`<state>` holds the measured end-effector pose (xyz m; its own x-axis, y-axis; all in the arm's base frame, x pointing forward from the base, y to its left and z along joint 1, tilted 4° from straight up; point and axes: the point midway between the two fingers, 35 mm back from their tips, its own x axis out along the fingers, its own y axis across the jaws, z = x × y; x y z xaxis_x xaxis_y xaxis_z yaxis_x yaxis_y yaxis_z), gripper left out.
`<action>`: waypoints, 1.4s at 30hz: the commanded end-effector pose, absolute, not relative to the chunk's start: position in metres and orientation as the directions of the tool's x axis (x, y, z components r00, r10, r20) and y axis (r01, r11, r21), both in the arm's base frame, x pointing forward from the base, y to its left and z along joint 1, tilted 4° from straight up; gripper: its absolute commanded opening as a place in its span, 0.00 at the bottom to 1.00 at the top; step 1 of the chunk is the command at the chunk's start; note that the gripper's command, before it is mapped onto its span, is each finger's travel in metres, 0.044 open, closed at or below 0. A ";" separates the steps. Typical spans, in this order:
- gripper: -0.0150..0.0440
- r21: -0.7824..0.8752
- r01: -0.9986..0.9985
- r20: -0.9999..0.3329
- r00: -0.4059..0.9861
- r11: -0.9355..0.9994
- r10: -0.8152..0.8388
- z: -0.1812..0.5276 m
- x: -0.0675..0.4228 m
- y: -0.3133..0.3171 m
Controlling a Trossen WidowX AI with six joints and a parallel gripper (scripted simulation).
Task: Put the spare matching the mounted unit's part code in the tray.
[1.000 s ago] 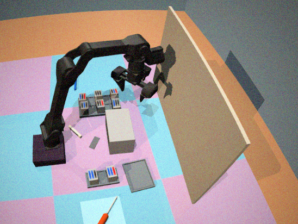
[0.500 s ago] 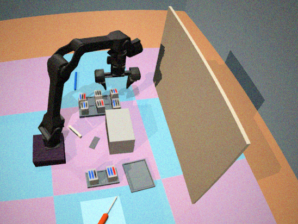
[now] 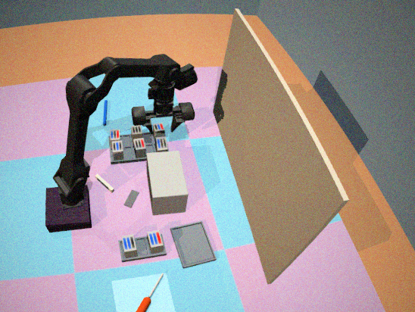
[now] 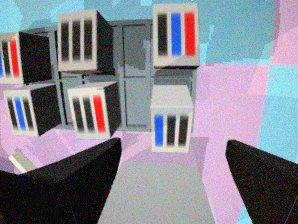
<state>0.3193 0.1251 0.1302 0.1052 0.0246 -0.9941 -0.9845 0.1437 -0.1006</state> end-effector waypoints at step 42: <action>0.76 -0.097 -0.985 -0.995 0.101 0.139 0.020 0.062 0.327 0.125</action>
